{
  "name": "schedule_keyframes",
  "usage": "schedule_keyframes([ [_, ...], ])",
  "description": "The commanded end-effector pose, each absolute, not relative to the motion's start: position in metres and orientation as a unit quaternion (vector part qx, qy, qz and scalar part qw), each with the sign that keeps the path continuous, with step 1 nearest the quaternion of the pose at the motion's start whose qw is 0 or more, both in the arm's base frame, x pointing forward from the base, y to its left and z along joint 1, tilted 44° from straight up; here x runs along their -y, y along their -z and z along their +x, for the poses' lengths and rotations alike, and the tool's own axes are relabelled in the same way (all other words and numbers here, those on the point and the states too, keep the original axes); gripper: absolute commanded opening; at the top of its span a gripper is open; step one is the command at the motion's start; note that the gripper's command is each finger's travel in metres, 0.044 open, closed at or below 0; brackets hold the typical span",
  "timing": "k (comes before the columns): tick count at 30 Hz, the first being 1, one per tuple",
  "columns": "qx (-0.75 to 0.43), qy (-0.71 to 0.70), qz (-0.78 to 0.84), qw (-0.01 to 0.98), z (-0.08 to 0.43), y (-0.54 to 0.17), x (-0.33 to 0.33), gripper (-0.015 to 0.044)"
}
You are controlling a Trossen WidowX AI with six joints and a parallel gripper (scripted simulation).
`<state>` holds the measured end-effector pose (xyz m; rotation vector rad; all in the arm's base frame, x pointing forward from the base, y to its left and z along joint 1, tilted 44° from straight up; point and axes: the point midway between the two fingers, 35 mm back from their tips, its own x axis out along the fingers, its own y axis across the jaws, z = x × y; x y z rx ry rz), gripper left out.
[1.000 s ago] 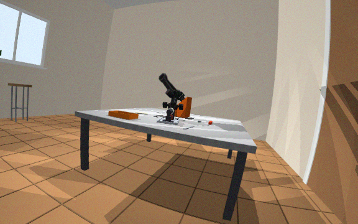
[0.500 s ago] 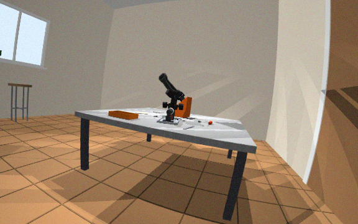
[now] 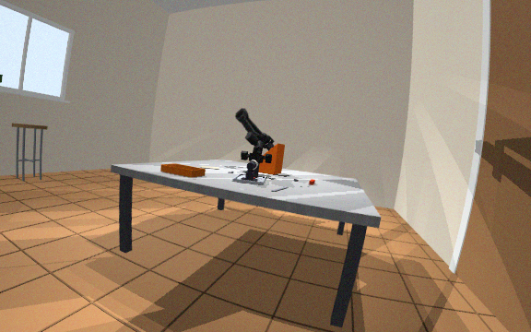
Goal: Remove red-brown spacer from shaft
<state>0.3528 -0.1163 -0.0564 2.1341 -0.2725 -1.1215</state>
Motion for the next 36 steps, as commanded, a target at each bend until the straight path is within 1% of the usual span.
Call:
schedule_keyframes([
  [1,0.105,0.433,0.825,0.348,0.355,0.058,0.116,0.0],
  [36,0.105,0.433,0.825,0.348,0.368,0.06,0.116,0.0],
])
